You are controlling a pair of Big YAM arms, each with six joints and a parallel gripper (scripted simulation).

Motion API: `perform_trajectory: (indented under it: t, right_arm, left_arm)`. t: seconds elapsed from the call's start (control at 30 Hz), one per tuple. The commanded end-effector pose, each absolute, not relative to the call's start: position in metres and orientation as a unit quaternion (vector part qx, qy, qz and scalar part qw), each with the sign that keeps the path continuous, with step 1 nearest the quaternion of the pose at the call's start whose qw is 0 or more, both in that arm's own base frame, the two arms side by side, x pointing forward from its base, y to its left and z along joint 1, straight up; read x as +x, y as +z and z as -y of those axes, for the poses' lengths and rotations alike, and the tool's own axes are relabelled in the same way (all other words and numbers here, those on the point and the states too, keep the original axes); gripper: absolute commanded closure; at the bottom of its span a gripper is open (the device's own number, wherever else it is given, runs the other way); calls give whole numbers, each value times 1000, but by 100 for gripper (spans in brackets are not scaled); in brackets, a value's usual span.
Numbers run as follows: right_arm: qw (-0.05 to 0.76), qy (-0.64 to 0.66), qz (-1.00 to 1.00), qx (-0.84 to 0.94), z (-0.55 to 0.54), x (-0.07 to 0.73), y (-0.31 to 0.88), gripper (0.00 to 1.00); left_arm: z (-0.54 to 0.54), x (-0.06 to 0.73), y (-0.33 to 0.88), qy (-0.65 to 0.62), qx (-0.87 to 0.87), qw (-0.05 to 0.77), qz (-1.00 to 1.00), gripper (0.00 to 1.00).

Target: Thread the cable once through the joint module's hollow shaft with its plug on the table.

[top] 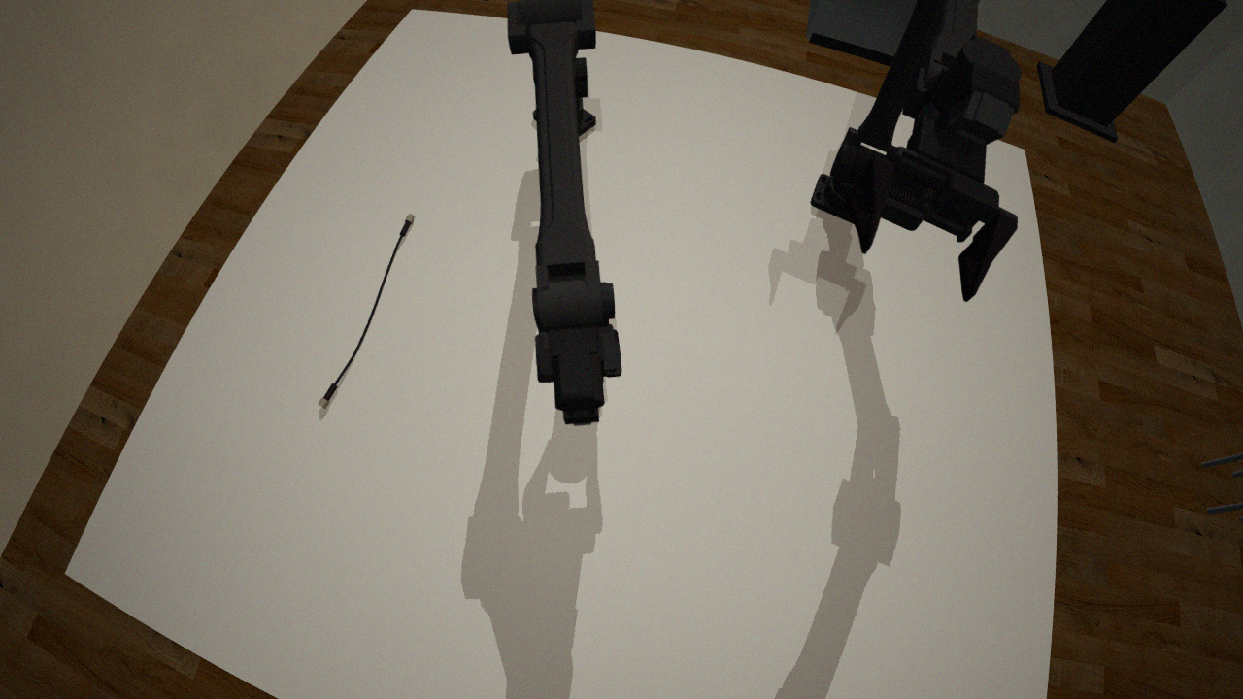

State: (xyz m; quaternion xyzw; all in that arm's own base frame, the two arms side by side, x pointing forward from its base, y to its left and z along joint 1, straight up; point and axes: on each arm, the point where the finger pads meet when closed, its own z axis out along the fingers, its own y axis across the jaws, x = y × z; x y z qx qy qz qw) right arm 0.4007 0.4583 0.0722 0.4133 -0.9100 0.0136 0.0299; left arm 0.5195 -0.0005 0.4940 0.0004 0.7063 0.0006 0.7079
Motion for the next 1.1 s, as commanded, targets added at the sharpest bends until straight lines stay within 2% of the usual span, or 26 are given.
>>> perform_trajectory:
  t: [0.0,0.2,0.3,0.77,0.83,1.0,1.07]
  right_arm:
    - [-18,-6,910,415,-468,406,130,30]
    - [-38,-15,909,414,-473,410,141,30]
    - [-9,-2,910,415,-456,395,124,30]
    - [-42,-17,909,414,-462,400,153,30]
    - [-15,-5,910,414,-446,386,132,30]
    - [-38,-15,909,414,-453,392,150,30]
    - [-24,-9,910,414,-443,384,138,30]
  left_arm:
    - [-4,521,507,1,-6,715,-700,0]
    - [-4,521,507,1,-6,715,-700,0]
    - [-4,521,507,1,-6,715,-700,0]
    - [-4,521,507,1,-6,715,-700,0]
    - [-4,521,507,1,-6,715,-700,0]
    - [-4,521,507,1,-6,715,-700,0]
    - [-4,521,507,1,-6,715,-700,0]
